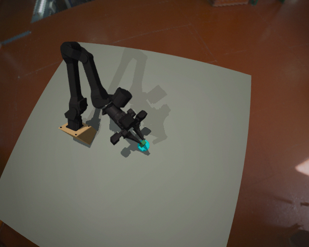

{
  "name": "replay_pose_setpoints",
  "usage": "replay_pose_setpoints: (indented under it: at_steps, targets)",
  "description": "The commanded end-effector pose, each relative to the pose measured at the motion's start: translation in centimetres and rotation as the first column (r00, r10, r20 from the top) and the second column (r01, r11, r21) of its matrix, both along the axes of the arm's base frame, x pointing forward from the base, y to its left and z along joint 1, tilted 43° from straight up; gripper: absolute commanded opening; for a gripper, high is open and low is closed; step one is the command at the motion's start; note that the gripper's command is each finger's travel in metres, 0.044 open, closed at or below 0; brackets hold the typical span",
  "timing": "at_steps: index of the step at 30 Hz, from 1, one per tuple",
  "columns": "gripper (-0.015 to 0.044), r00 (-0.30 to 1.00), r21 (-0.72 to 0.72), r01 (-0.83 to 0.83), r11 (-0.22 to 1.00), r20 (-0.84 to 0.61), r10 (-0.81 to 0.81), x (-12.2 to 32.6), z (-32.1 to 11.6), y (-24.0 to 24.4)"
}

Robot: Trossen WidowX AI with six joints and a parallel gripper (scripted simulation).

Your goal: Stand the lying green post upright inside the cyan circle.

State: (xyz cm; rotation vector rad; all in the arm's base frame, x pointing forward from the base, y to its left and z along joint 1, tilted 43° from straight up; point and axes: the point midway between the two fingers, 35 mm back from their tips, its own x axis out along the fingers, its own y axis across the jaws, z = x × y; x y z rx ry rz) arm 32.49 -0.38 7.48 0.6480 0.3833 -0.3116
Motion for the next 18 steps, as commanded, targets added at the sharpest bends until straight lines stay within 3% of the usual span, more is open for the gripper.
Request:
replay_pose_setpoints:
  at_steps: [1, 18]
  targets:
    - [0.0023, 0.999, 0.012, 0.017, 1.000, 0.034, -0.017, -0.4, 0.3, 0.0]
    - [0.0023, 0.986, 0.063, 0.067, 0.996, 0.149, -0.076, -1.8, 1.5, -0.1]
